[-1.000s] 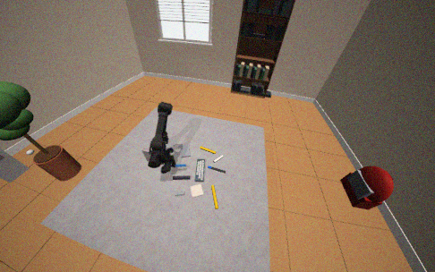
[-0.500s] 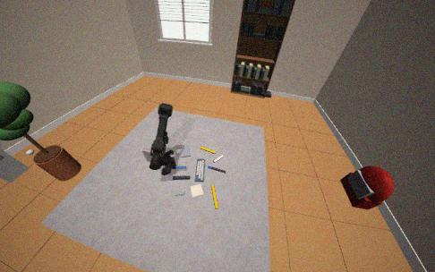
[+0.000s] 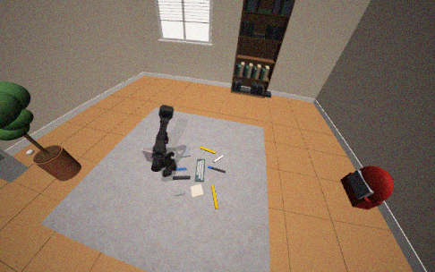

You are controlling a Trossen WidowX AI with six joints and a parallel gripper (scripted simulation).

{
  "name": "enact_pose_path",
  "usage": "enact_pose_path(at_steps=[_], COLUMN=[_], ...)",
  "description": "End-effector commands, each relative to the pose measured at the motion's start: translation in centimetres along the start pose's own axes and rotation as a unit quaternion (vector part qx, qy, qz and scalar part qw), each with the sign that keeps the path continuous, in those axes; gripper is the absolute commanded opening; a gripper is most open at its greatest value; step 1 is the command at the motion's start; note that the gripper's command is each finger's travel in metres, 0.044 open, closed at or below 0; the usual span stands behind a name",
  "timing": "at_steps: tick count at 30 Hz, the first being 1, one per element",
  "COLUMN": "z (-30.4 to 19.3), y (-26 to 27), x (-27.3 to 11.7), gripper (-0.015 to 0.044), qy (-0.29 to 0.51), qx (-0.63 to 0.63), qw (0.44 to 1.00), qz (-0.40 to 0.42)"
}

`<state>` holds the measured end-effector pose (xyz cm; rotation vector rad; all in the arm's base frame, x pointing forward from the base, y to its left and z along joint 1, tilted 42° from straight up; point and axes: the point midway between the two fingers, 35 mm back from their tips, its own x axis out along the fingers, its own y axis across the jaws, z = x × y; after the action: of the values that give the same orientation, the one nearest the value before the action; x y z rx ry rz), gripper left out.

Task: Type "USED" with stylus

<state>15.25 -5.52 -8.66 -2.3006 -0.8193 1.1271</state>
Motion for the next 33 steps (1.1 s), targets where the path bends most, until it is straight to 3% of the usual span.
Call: enact_pose_path(at_steps=[1, 10, 16, 22, 29, 33], z=[0.3, 0.3, 0.3, 0.2, -2.5, -2.7], y=[-0.4, -0.4, -0.2, -0.2, -0.2, -0.2], x=[0.5, 0.5, 0.4, 0.2, -4.5, -4.7], gripper=[0.0, 0.0, 0.015, 0.015, 0.015, 0.015], qy=[0.002, 0.002, 0.0, 0.0, 0.001, 0.001], qx=[0.006, 0.006, 0.002, 0.003, 0.006, 0.006], qw=[1.0, 1.0, 1.0, 1.0, 1.0, 1.0], qz=[-0.005, -0.005, -0.003, -0.003, -0.004, -0.004])
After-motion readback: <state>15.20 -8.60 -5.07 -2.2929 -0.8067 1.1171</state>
